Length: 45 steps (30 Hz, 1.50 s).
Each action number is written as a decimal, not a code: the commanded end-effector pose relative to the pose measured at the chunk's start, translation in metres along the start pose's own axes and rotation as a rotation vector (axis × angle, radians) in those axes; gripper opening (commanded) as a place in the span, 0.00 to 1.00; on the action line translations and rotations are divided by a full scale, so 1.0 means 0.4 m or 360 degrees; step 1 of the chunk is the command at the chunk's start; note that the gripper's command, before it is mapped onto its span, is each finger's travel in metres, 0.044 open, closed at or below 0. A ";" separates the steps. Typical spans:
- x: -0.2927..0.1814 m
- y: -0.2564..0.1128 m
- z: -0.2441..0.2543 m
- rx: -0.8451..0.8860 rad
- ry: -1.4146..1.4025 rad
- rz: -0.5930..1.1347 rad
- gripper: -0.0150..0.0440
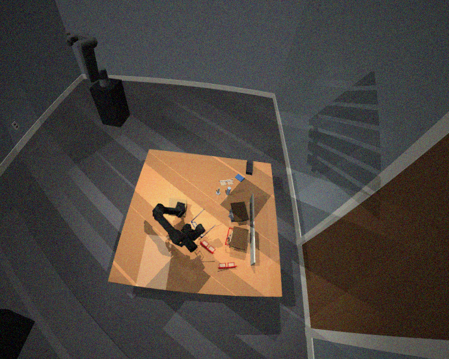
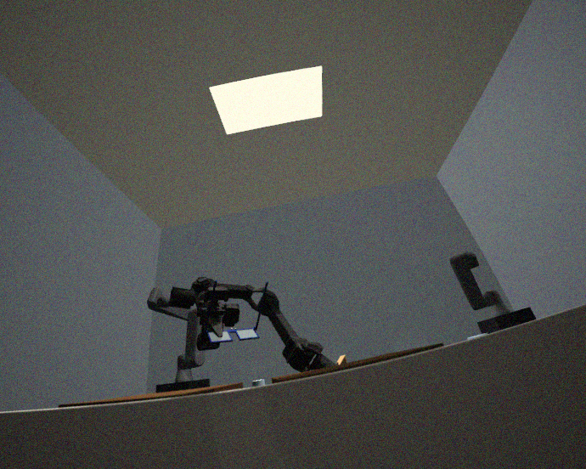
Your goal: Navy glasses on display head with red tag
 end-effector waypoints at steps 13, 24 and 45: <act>-0.001 0.000 0.000 0.0002 0.0008 0.0003 0.25; 0.000 0.041 -0.004 0.0070 0.0108 -0.0083 0.25; 0.063 0.271 -0.062 0.0664 0.0527 -0.0289 0.25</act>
Point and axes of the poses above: the point midway between the two fingers, 35 mm back from their tips, its own y axis out along the fingers, its own z axis across the jaws, x = y × z, the point moved 2 cm from there along -y, back along the fingers, and after that the axes turned 6 degrees about y, right-handed, at the moved point
